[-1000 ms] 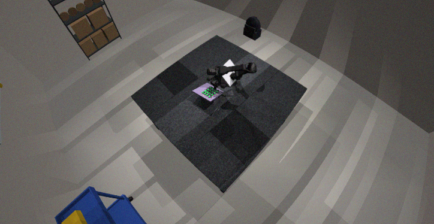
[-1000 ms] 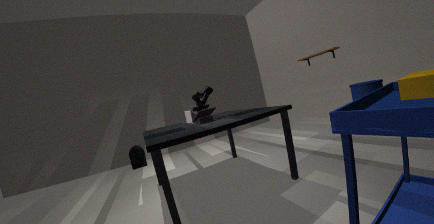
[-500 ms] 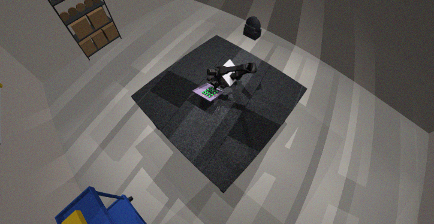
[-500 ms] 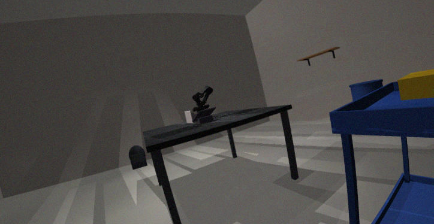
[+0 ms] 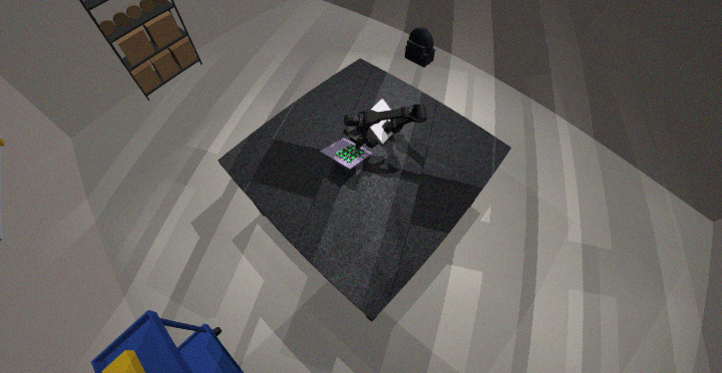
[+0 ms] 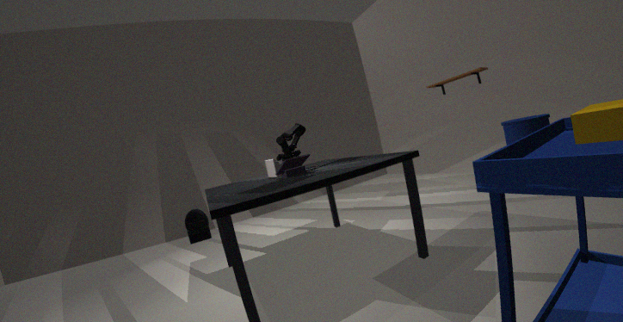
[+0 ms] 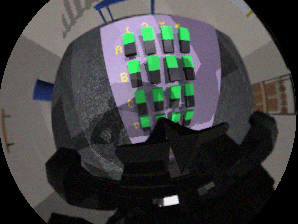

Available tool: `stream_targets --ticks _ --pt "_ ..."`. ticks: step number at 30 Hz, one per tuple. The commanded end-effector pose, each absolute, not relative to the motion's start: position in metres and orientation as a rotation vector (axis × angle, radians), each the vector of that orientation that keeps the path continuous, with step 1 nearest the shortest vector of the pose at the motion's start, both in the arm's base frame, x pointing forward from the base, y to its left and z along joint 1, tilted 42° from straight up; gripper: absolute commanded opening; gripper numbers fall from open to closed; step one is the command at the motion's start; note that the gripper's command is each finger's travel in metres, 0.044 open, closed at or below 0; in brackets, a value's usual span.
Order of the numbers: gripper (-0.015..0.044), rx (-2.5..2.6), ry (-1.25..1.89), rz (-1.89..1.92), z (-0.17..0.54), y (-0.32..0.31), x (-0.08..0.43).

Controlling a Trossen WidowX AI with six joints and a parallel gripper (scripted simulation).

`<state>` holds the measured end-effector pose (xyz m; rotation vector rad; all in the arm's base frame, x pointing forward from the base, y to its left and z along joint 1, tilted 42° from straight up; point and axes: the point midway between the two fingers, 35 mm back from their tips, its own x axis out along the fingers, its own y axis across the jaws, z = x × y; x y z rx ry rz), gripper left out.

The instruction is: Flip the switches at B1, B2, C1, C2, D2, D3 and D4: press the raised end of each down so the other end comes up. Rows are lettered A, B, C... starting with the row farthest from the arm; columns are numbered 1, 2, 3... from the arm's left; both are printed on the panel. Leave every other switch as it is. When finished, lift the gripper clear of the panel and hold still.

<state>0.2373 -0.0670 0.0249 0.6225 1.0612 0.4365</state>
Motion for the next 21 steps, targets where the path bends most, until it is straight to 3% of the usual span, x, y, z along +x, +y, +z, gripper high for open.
stream_targets --ticks 1,21 --pt "0.0 0.629 1.059 0.436 0.025 -0.066 0.238" --pt "0.0 0.633 1.037 0.425 0.066 -0.105 0.208"
